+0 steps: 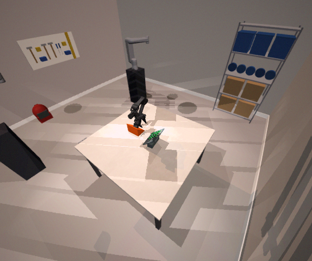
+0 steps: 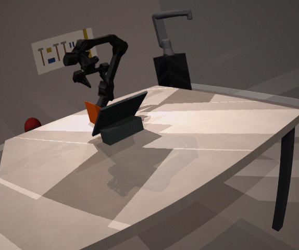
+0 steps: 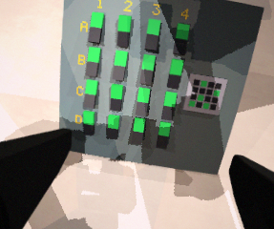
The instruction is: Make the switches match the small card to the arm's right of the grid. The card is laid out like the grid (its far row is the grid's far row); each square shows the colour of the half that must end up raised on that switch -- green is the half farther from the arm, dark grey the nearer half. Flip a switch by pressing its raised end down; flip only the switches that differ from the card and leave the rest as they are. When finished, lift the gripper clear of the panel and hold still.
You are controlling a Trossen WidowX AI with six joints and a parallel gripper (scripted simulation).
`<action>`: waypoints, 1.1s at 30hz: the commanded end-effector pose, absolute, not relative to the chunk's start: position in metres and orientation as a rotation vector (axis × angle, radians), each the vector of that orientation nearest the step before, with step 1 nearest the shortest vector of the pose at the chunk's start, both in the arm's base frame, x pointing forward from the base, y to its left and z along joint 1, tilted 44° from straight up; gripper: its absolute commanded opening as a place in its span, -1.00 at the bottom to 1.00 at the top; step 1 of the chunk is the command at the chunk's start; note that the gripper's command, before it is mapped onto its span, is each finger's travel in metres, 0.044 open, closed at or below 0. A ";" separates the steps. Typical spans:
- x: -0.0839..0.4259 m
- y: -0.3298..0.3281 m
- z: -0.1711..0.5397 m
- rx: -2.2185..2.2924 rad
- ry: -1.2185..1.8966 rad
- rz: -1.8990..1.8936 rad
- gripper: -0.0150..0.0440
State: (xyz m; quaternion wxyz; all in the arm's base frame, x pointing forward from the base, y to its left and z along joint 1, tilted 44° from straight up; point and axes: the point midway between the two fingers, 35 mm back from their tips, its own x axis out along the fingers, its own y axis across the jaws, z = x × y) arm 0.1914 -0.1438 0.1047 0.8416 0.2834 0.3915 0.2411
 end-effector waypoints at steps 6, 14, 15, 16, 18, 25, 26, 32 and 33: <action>0.197 -0.103 0.081 0.585 0.858 0.494 0.33; 0.199 -0.035 0.057 0.619 0.804 0.505 -0.38; 0.199 -0.034 0.057 0.620 0.802 0.507 -0.47; 0.199 -0.034 0.057 0.620 0.802 0.507 -0.49; 0.200 -0.033 0.056 0.620 0.804 0.507 -0.49; 0.221 -0.011 0.040 0.615 0.824 0.517 -0.49; 0.221 -0.011 0.040 0.615 0.824 0.517 -0.49; 0.224 -0.008 0.038 0.616 0.823 0.517 -0.49; 0.225 -0.006 0.037 0.616 0.823 0.518 -0.49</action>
